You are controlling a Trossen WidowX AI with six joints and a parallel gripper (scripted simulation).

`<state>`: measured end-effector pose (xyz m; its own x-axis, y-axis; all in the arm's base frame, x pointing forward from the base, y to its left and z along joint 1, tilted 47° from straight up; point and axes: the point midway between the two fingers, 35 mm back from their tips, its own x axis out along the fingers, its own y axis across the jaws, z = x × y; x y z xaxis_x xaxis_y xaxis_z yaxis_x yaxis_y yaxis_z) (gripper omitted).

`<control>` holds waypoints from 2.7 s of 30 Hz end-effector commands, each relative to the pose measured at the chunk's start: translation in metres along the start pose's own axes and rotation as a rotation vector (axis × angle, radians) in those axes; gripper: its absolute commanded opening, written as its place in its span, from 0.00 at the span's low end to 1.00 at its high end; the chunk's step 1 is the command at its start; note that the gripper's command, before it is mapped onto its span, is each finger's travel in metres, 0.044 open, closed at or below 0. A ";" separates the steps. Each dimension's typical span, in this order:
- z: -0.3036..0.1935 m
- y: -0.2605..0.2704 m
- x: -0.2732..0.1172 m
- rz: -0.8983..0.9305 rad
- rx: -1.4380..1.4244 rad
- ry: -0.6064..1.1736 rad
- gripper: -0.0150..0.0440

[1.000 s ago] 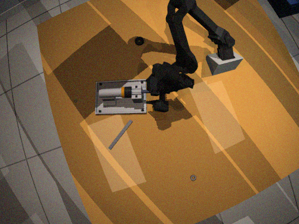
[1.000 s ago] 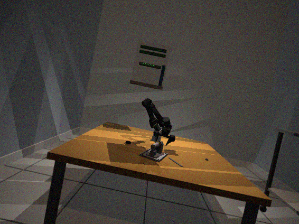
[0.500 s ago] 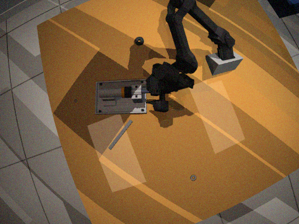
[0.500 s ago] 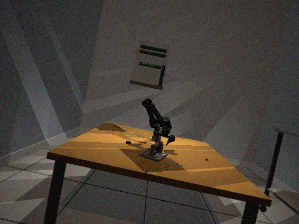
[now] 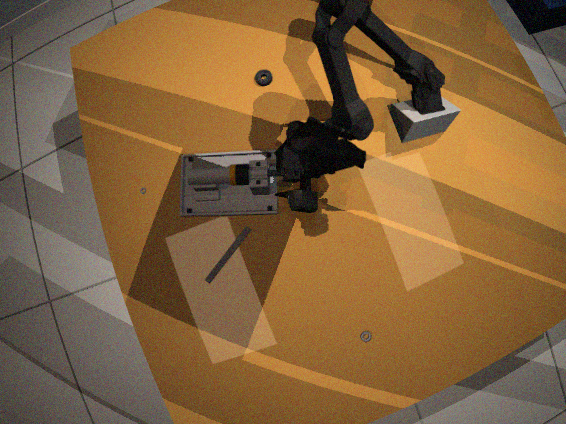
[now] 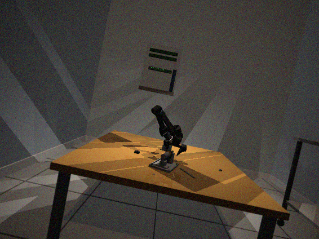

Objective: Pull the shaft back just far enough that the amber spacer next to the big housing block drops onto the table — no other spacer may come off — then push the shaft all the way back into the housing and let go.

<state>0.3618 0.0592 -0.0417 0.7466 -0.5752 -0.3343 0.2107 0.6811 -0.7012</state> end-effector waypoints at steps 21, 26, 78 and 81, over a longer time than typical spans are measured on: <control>0.000 0.000 0.014 0.003 -0.002 -0.001 1.00; 0.000 0.001 0.014 0.003 -0.002 -0.001 1.00; -0.014 0.000 0.001 0.003 -0.002 0.000 0.25; -0.013 0.000 0.002 0.003 -0.002 0.000 0.25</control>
<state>0.3555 0.0525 -0.0510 0.7486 -0.5699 -0.3388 0.2029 0.6834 -0.7013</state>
